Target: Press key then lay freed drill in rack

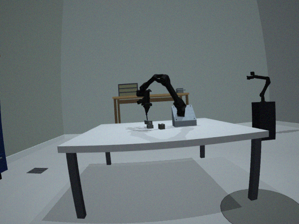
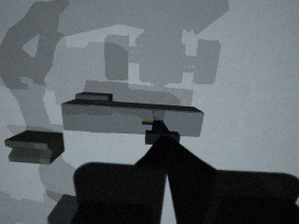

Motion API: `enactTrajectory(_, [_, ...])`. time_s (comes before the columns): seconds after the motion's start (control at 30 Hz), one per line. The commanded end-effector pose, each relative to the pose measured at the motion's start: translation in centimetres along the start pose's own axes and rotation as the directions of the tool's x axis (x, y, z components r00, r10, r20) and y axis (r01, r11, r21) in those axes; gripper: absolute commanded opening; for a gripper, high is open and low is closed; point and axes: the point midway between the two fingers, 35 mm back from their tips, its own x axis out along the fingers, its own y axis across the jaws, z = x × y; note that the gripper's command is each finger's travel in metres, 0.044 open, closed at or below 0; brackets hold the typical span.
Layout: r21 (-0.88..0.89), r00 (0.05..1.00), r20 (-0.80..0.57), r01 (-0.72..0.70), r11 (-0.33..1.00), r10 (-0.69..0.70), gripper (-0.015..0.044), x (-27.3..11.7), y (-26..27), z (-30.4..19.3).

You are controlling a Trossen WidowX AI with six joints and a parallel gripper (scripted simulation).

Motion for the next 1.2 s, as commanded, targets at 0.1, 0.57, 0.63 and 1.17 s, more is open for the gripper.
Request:
enactTrajectory(0.1, [0.009,0.999,-0.042,-0.027,1.0,0.027,0.0,2.06,0.29,-0.7])
enactTrajectory(0.57, [0.009,0.999,-0.042,-0.027,1.0,0.028,0.0,2.52,0.37,-0.72])
enactTrajectory(0.63, [0.009,0.999,-0.042,-0.027,1.0,0.028,0.0,2.59,0.38,-0.72])
enactTrajectory(1.17, [0.009,0.999,-0.042,-0.028,1.0,0.028,0.0,2.86,0.47,-0.6])
